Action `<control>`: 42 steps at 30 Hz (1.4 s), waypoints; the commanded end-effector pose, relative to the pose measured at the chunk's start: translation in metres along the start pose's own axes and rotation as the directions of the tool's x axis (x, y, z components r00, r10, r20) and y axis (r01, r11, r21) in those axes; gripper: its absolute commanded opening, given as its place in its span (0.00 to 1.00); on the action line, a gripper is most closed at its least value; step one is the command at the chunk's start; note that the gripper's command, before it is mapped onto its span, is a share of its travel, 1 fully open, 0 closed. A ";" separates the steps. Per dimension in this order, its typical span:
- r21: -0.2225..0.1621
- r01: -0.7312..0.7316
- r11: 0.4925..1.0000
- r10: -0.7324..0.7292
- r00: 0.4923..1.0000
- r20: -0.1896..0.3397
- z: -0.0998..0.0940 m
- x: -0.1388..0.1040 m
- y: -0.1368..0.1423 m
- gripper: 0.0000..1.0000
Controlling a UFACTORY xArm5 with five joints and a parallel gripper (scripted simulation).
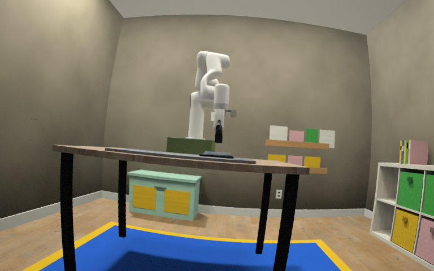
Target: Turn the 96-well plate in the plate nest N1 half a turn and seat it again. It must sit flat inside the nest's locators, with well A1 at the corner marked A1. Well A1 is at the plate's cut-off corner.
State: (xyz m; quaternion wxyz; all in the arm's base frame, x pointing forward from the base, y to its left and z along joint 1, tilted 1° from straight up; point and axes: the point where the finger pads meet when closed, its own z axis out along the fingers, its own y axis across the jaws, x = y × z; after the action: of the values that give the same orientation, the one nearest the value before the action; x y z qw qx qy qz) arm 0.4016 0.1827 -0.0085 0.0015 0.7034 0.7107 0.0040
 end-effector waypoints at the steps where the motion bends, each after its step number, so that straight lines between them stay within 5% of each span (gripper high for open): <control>1: -0.006 0.000 1.000 0.000 1.000 0.005 0.006 0.001 0.001 1.00; 17: -0.006 0.000 1.000 0.000 1.000 0.005 0.030 0.000 0.001 1.00; 42: -0.006 0.000 1.000 0.000 1.000 0.005 0.037 0.000 0.001 1.00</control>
State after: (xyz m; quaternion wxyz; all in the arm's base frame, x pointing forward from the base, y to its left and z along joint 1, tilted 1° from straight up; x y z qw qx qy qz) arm 0.4019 0.1825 -0.0445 0.0014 0.7034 0.7107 0.0037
